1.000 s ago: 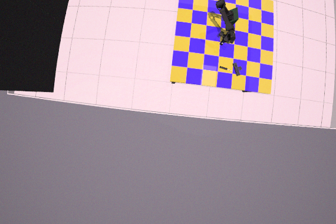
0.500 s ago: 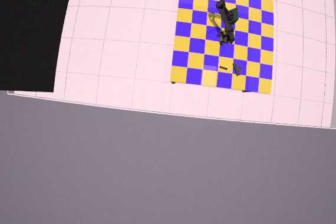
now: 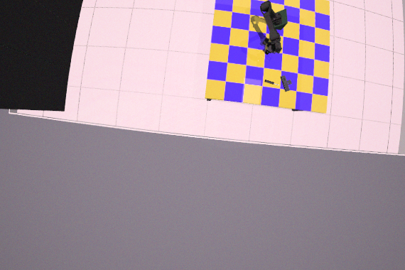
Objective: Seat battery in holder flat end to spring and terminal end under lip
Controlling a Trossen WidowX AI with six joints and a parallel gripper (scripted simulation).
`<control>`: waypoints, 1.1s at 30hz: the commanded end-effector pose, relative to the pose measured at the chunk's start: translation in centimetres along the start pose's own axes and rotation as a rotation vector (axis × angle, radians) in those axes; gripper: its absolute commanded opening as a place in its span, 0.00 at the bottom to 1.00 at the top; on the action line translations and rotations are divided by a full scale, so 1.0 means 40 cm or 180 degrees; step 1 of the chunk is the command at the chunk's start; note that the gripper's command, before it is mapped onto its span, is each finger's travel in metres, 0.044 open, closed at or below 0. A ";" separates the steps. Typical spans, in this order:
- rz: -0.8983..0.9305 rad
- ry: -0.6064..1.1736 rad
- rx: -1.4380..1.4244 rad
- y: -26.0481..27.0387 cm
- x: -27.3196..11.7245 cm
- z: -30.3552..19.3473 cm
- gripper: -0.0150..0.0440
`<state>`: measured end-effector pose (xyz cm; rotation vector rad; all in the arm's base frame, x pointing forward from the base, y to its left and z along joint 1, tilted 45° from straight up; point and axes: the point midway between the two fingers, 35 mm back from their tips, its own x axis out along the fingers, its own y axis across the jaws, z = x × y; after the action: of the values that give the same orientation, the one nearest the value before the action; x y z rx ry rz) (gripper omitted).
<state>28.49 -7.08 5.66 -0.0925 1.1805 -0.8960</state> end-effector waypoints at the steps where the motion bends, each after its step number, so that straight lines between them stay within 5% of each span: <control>1: -0.0021 0.0091 -0.0032 -0.004 0.007 -0.012 0.38; 33: 0.0022 0.0079 -0.0019 -0.004 0.005 0.031 0.42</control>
<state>29.24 -7.67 5.98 -0.0805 1.2133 -0.8885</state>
